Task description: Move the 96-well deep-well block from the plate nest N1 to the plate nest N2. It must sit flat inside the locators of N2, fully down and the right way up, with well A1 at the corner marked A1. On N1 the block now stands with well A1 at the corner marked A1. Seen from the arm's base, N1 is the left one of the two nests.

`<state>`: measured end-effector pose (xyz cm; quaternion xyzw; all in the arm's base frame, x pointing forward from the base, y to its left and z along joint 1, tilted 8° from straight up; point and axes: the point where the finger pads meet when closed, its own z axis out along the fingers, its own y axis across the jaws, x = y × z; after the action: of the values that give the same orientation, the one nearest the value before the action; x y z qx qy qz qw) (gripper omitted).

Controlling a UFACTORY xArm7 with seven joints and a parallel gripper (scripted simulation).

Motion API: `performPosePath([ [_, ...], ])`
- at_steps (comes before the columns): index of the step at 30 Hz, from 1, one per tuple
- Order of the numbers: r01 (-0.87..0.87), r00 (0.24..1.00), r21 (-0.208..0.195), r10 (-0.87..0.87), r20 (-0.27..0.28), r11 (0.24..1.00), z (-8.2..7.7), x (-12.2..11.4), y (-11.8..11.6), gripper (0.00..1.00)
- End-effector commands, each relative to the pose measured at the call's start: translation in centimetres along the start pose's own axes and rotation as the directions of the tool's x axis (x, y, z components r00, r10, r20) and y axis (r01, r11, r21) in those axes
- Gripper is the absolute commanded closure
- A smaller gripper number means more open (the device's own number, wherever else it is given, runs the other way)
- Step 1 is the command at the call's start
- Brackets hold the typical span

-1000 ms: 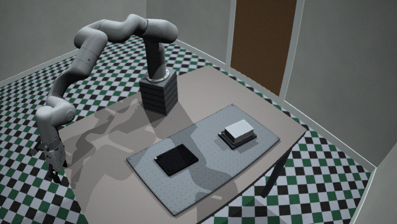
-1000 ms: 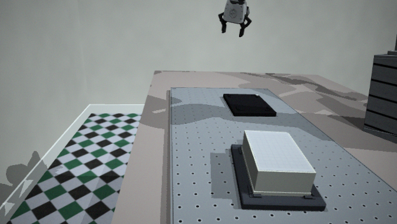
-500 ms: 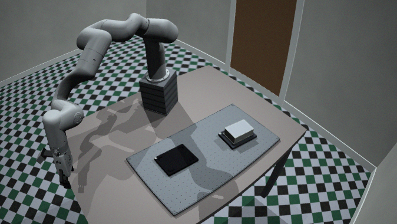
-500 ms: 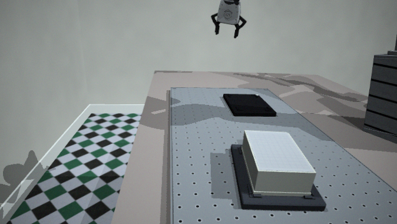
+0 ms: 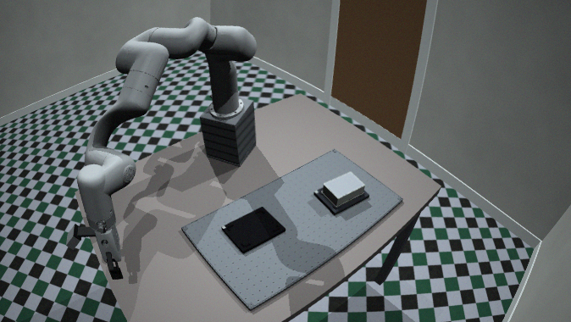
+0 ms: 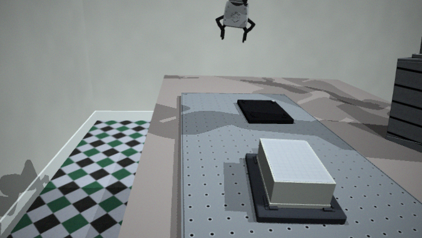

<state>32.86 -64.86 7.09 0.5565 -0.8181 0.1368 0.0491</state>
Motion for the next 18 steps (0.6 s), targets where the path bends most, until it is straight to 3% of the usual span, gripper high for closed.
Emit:
performPosePath([
  [1, 0.097, 0.995, 0.003, -0.097, 0.002, 0.995, -0.1, -1.6, -1.1, 0.0],
  [4, 0.17, 0.985, 0.003, -0.17, 0.009, 0.985, 0.0, -3.0, -1.7, 0.0],
  [12, 0.17, 0.985, 0.003, -0.17, 0.009, 0.985, 0.1, -5.0, -2.7, 0.0],
  [18, 0.338, 0.941, 0.006, -0.338, 0.022, 0.941, 0.2, -7.8, -3.8, 0.0],
])
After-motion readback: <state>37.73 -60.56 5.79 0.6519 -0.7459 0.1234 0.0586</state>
